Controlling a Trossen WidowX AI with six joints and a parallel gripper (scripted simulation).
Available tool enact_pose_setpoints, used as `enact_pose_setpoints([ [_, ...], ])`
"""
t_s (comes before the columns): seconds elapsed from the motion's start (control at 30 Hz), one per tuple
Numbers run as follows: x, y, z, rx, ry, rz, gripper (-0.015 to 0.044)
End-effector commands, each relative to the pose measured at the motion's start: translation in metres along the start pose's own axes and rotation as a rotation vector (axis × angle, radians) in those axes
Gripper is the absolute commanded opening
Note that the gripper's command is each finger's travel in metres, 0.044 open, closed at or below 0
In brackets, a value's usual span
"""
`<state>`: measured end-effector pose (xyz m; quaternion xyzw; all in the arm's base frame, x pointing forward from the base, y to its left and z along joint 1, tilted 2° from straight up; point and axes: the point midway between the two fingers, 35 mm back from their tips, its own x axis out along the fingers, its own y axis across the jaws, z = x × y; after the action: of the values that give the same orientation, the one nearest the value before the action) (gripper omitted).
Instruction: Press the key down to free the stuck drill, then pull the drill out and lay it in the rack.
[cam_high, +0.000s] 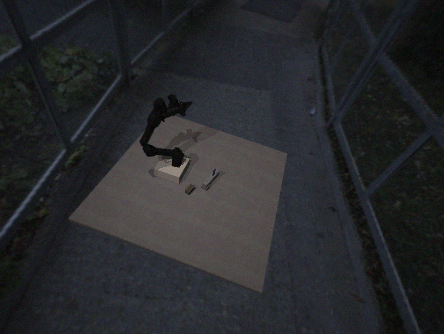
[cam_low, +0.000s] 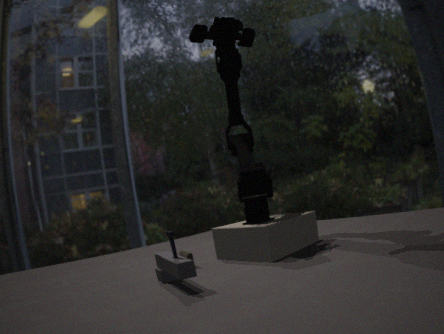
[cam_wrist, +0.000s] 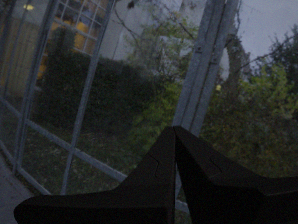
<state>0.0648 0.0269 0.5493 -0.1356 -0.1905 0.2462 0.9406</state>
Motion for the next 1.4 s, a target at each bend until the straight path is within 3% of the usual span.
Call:
enact_pose_setpoints([
  [0.0,0.045,0.018,-0.038,0.039,0.172,0.018,0.0],
  [0.3,0.127,0.038,-0.161,0.191,0.628,-0.028,0.0],
  [0.53,0.151,0.037,-0.281,0.359,1.009,-0.13,0.0],
  [0.77,0.128,0.031,-0.401,0.575,1.395,-0.296,0.0],
  [1.03,0.054,0.033,-0.51,0.861,1.819,-0.552,0.0],
  [1.13,0.038,0.036,-0.524,0.912,1.89,-0.602,0.0],
  [1.37,0.038,0.037,-0.528,0.904,1.889,-0.597,0.0],
])
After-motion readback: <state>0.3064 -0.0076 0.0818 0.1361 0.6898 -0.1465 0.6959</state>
